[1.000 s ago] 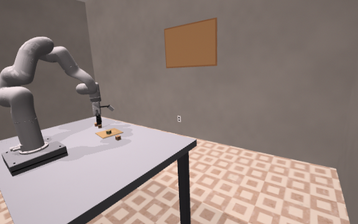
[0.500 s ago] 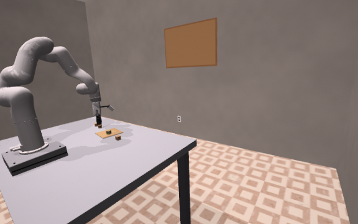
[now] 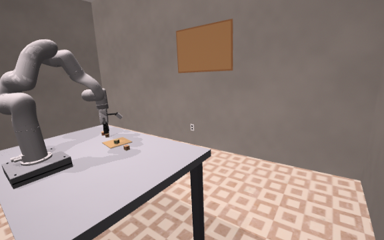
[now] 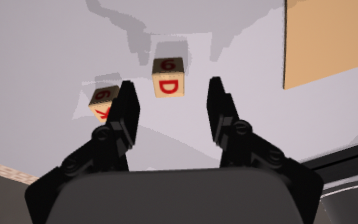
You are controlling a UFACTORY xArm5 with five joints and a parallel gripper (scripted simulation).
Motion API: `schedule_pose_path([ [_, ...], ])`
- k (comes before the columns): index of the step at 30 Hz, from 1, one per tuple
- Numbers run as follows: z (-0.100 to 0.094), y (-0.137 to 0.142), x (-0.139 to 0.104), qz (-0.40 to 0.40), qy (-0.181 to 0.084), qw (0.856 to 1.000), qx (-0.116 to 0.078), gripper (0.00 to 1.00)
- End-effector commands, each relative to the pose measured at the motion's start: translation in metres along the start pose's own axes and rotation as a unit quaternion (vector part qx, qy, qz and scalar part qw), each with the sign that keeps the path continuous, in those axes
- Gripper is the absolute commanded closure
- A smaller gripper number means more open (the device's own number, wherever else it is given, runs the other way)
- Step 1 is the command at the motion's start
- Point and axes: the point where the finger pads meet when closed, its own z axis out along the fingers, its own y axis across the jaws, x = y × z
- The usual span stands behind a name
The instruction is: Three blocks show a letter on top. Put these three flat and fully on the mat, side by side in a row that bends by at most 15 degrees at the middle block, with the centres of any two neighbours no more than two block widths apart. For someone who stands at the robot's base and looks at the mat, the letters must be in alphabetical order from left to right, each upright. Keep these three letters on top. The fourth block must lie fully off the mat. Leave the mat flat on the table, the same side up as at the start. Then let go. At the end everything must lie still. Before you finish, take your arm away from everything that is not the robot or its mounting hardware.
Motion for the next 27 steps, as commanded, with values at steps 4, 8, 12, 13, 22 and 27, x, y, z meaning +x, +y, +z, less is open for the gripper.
schedule_pose_path([
  [4, -0.0014, -0.0011, 0.0009, 0.000, 0.001, 1.000, 0.002, 0.37],
  [8, -0.0014, -0.0011, 0.0009, 0.000, 0.001, 1.000, 0.002, 0.37],
  [12, -0.0014, -0.0011, 0.0009, 0.000, 0.001, 1.000, 0.002, 0.37],
  [13, -0.0014, -0.0011, 0.0009, 0.000, 0.001, 1.000, 0.002, 0.37],
  [22, -0.0003, -0.0010, 0.0010, 0.000, 0.001, 1.000, 0.002, 0.37],
  [27, 0.0050, -0.0005, 0.0016, 0.000, 0.001, 1.000, 0.002, 0.37],
])
